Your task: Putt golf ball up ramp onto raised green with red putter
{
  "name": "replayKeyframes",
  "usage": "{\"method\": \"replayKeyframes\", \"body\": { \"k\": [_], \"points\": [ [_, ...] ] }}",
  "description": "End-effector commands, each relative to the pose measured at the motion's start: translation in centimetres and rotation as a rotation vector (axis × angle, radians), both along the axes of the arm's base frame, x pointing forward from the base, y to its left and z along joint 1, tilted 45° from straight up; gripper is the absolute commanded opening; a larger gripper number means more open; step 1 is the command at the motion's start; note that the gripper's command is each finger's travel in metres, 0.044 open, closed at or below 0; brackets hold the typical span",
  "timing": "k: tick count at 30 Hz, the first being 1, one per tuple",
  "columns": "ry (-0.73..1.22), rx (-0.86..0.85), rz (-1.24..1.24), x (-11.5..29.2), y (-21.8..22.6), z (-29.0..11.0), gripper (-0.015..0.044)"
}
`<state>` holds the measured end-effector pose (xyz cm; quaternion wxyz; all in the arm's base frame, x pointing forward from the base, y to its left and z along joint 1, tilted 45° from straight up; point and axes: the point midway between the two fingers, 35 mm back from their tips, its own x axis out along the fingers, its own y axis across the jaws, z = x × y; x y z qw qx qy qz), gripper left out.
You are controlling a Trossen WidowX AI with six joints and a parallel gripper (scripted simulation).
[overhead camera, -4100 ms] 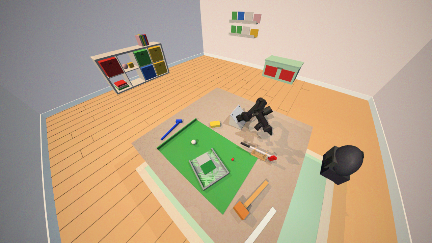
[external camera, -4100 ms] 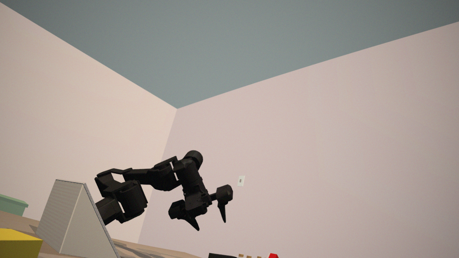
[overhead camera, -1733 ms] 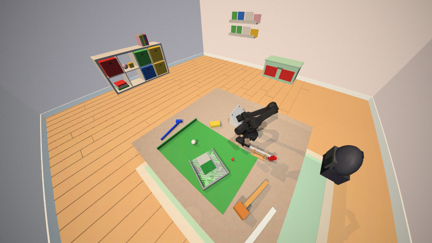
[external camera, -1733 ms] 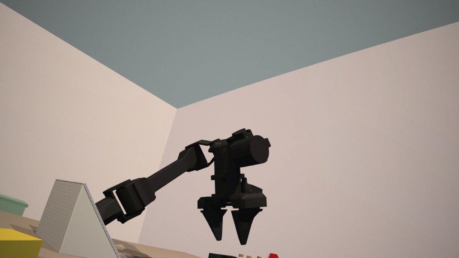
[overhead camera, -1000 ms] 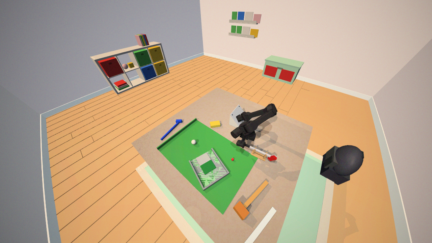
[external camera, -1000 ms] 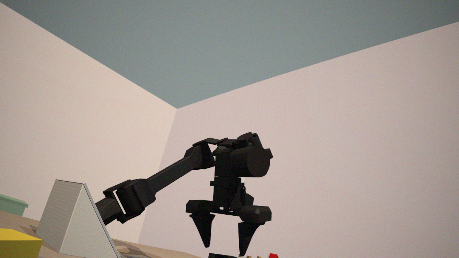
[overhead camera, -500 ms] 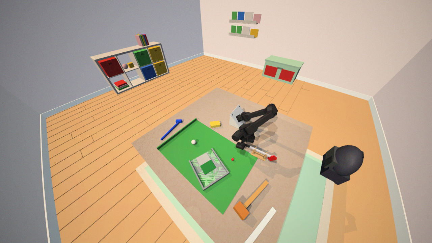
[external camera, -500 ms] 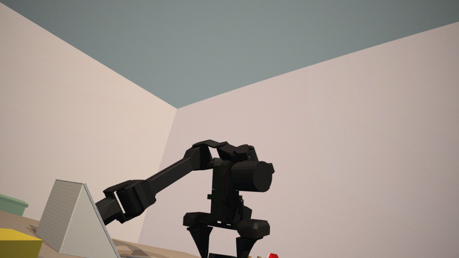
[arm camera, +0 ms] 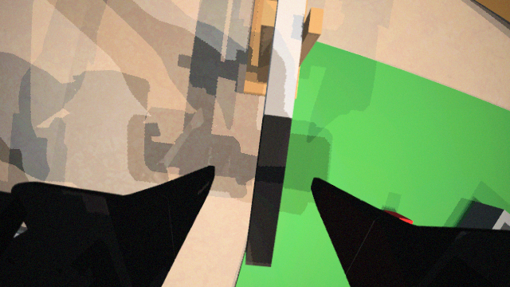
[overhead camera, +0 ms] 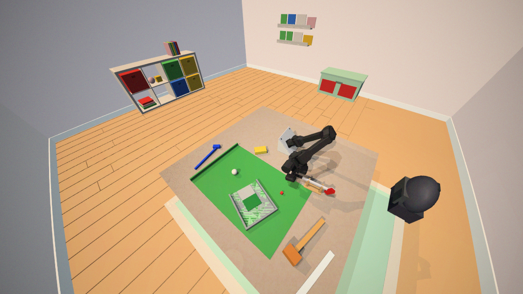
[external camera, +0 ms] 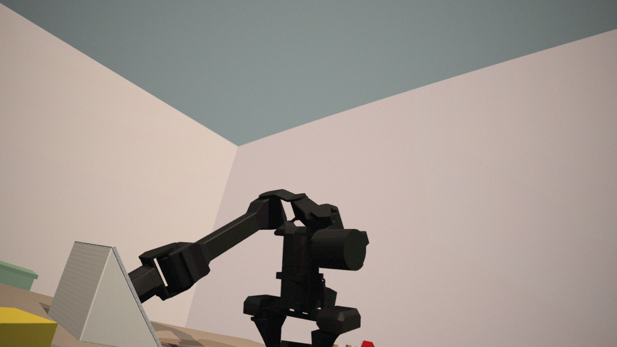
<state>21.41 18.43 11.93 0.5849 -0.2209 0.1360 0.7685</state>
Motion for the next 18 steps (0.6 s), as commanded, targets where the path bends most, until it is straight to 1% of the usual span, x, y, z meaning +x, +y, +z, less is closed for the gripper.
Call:
{"method": "replayKeyframes", "body": {
  "k": [1, 11, 17, 18],
  "points": [
    [-0.001, 0.0, 0.001, -0.01, 0.0, 0.03, 0.0309],
    [-0.001, 0.0, 0.001, -0.01, 0.0, 0.03, 0.0046],
    [-0.001, -0.001, 0.001, 0.03, -0.06, 0.09, 0.0],
    [-0.001, -0.001, 0.0, 0.09, -0.18, 0.19, 0.0]
  ]
}}
